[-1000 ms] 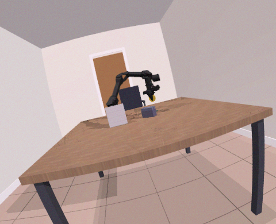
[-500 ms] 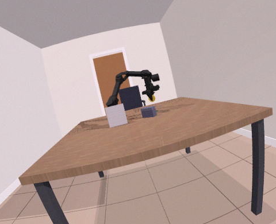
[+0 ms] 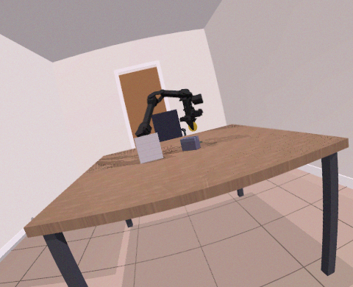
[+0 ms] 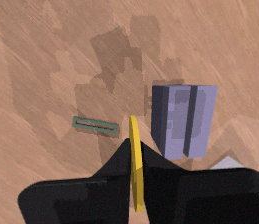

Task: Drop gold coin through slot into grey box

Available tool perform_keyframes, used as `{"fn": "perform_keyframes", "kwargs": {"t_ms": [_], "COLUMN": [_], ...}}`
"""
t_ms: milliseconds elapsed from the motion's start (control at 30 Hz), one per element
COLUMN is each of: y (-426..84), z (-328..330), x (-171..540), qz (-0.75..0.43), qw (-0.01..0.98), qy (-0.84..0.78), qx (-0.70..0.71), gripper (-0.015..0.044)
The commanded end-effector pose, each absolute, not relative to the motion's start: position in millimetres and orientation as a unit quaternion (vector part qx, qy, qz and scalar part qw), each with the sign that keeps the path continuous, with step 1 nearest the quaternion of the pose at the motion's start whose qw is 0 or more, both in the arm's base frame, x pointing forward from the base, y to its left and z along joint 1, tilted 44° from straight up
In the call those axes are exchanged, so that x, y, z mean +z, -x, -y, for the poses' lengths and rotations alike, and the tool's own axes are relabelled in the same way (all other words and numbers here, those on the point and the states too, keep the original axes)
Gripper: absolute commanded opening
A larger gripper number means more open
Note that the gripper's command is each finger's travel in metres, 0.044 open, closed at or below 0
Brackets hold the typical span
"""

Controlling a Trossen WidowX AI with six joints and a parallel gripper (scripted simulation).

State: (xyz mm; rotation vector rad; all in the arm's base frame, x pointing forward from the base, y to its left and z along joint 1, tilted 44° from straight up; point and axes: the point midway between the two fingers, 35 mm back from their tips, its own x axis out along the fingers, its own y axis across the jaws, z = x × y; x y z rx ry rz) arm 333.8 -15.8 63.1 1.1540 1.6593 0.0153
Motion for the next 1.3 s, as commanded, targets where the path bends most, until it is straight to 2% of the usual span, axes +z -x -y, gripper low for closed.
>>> {"fn": "perform_keyframes", "kwargs": {"t_ms": [0,867,1267], "y": [-327.8,-282.5,-284.7], "z": [22.3,55.4,54.2], "x": [56.6,20.4,22.3], "qz": [-0.696,-0.697,-0.697], "qw": [0.532,0.53,0.529], "qy": [-0.481,-0.482,-0.484], "qx": [0.005,0.009,0.009], "gripper": [0.0,0.0,0.0]}}
